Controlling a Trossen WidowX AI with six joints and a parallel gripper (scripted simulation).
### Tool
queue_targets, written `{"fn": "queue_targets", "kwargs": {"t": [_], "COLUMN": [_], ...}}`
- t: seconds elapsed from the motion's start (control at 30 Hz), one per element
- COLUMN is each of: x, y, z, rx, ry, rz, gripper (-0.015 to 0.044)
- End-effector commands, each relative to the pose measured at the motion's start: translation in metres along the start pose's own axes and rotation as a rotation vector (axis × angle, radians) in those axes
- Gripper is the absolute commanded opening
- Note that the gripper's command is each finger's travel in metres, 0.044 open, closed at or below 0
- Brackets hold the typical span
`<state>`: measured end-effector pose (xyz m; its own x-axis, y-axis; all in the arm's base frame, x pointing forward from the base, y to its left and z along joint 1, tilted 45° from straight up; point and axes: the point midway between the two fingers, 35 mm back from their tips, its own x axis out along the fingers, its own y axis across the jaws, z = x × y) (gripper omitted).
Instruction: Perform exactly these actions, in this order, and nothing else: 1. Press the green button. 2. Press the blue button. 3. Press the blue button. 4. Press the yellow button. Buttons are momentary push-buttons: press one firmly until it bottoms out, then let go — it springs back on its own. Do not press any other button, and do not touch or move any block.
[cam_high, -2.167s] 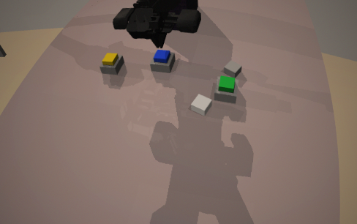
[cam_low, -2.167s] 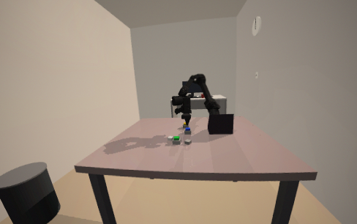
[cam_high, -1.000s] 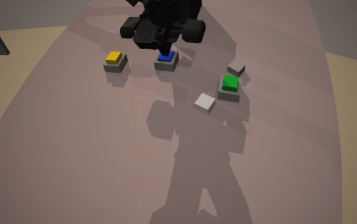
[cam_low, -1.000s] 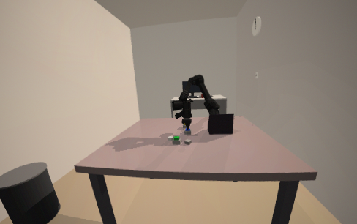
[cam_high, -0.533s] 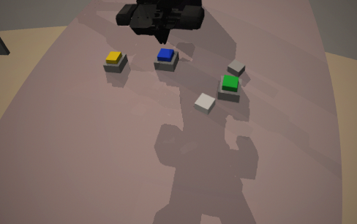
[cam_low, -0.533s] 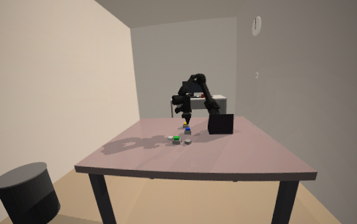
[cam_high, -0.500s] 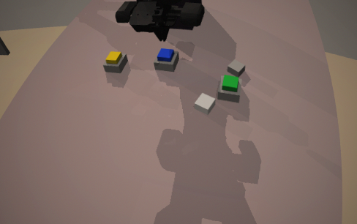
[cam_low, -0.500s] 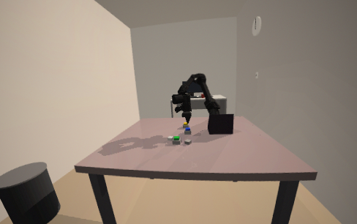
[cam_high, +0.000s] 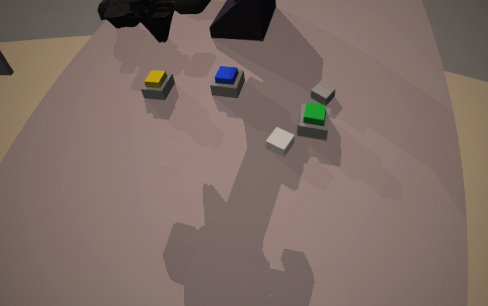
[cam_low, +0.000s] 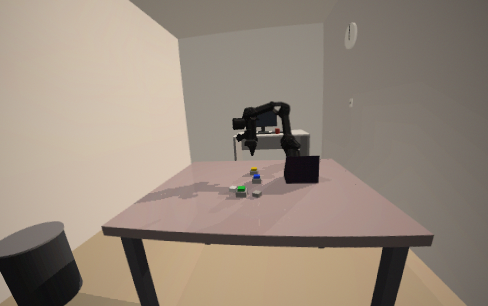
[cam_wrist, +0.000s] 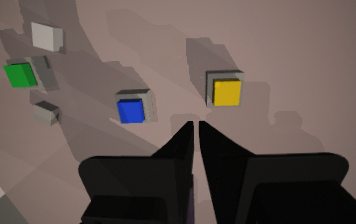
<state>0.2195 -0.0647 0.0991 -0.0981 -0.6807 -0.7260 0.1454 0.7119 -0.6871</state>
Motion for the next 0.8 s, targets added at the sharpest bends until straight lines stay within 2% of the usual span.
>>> {"fn": "queue_targets", "kwargs": {"t": [0.0, 0.17, 0.33, 0.77], "x": [0.0, 0.003, 0.059, 0.075], "y": [-0.04, -0.042, -0.044, -0.045], "z": [-0.002, -0.003, -0.003, -0.003], "rx": [-0.001, -0.001, 0.0, 0.0], "ry": [0.005, 0.005, 0.004, 0.004], "rz": [-0.021, -0.022, -0.024, -0.024], "gripper": [0.002, 0.002, 0.002, 0.002]}}
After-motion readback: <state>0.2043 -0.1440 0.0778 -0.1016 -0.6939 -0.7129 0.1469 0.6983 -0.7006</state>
